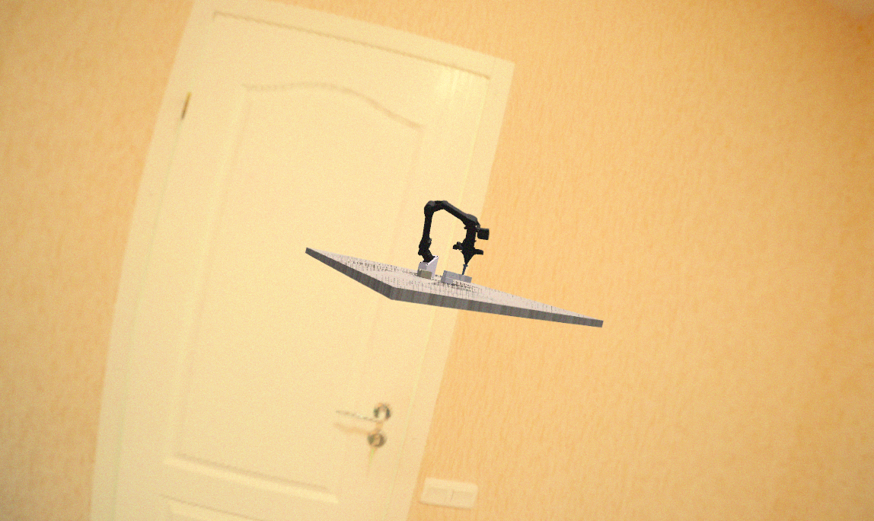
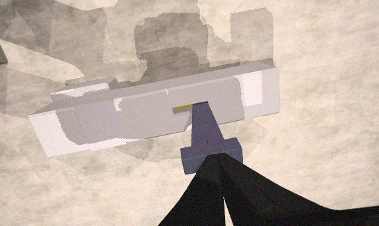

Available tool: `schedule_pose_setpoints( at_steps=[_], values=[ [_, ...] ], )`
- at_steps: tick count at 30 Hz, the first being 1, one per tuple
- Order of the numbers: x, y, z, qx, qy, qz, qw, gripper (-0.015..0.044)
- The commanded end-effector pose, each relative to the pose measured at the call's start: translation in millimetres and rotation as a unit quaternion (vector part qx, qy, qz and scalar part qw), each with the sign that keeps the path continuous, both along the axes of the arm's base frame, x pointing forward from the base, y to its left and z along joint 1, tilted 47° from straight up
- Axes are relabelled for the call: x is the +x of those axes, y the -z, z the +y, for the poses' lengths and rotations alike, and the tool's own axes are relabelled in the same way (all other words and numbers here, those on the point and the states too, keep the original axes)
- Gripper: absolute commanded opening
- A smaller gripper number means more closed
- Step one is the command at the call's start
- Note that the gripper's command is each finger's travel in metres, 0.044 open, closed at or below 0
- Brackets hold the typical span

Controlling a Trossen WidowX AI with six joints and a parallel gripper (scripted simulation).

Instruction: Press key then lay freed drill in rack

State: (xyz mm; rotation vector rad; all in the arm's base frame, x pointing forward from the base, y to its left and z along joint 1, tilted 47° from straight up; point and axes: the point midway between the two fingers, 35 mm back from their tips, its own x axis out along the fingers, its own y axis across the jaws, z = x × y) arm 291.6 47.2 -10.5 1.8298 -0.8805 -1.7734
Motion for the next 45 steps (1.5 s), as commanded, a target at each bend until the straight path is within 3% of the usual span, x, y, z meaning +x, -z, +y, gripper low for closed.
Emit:
schedule_pose_setpoints(
  at_steps=[1,31,45],
  values=[
    [-10.0,13.6,-15.7,-0.008,0.016,0.025,1.000,0.0000],
    [-10.3,16.5,-18.8,-0.008,0.016,0.025,1.000,0.0000],
    [6.4,-40.8,42.2,-0.007,0.016,0.025,1.000,0.0368]
  ],
)
